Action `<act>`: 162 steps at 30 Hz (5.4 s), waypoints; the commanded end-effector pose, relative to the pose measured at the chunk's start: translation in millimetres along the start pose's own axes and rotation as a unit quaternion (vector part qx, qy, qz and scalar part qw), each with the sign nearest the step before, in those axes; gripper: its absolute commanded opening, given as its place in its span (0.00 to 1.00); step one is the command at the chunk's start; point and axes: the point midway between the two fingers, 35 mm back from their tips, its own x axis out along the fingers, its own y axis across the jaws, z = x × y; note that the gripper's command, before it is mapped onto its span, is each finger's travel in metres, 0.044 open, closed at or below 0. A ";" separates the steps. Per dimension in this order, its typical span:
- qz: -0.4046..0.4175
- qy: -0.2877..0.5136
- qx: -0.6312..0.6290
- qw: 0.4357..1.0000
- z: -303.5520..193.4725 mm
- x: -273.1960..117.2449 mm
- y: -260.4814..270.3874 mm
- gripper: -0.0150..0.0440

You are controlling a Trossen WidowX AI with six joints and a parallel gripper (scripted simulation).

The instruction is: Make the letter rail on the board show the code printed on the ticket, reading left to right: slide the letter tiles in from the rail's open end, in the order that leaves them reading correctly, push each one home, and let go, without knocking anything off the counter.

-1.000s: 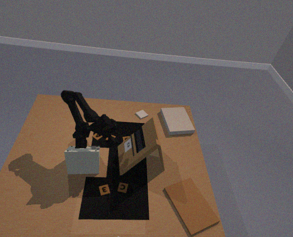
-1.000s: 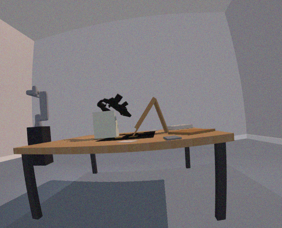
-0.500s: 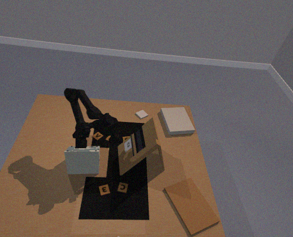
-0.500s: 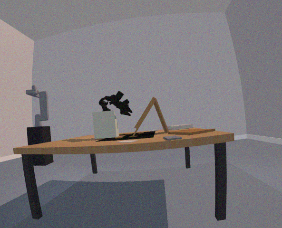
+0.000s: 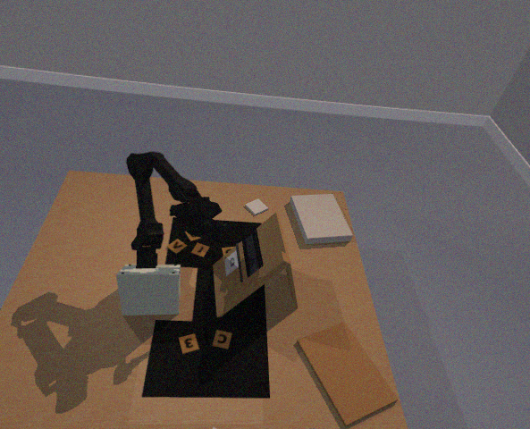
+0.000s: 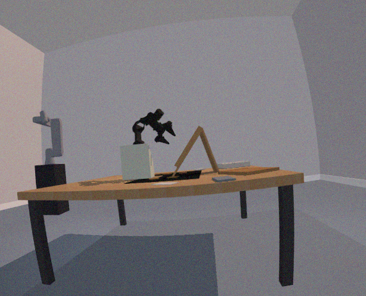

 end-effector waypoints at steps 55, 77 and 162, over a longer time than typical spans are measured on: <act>-0.042 -0.050 -0.423 0.904 25.5 -70.5 11.4 1.00; 0.075 0.085 0.156 0.981 -82.2 -25.4 -42.9 0.83; -0.106 0.348 0.817 0.446 -322.0 90.3 -16.9 0.83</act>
